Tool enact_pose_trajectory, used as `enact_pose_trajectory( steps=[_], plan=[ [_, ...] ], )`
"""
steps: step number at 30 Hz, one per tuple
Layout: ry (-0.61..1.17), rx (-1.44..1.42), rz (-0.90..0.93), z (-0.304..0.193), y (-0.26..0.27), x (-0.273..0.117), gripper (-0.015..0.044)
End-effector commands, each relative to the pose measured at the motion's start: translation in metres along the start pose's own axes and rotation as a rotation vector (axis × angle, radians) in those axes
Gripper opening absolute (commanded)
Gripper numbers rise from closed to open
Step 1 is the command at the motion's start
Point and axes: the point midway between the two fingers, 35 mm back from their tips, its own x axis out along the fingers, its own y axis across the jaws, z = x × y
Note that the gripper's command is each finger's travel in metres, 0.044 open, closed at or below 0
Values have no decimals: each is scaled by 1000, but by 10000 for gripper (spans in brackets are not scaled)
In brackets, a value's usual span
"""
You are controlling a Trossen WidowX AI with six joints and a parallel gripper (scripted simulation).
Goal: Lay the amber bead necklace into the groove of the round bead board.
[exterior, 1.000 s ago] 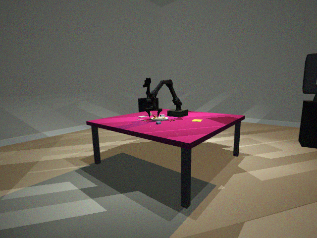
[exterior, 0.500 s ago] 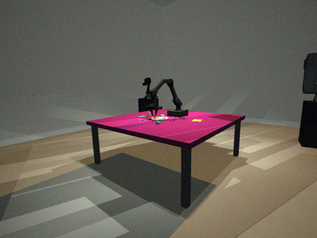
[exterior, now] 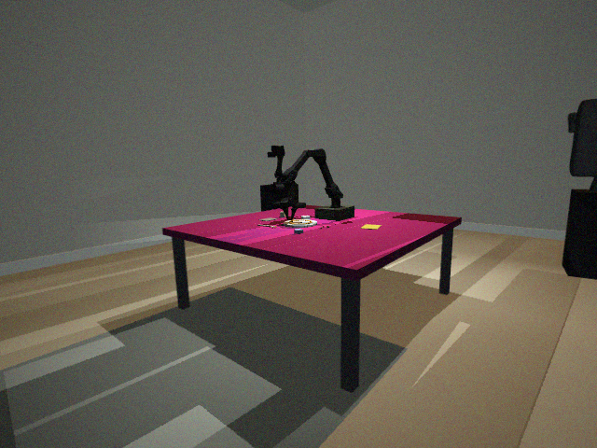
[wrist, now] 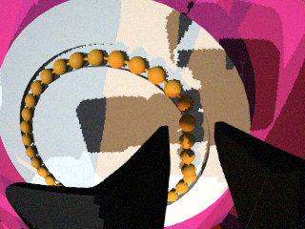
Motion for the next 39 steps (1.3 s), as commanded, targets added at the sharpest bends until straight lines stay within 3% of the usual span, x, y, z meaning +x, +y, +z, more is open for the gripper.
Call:
enact_pose_trajectory(
  steps=[1,10,15,39],
  plan=[
    [0,6,1,-1,0,7,120],
    [3,9,2,-2,1,17,120],
    [4,2,3,-2,1,15,0],
    [4,2,3,-2,1,15,0]
  ],
)
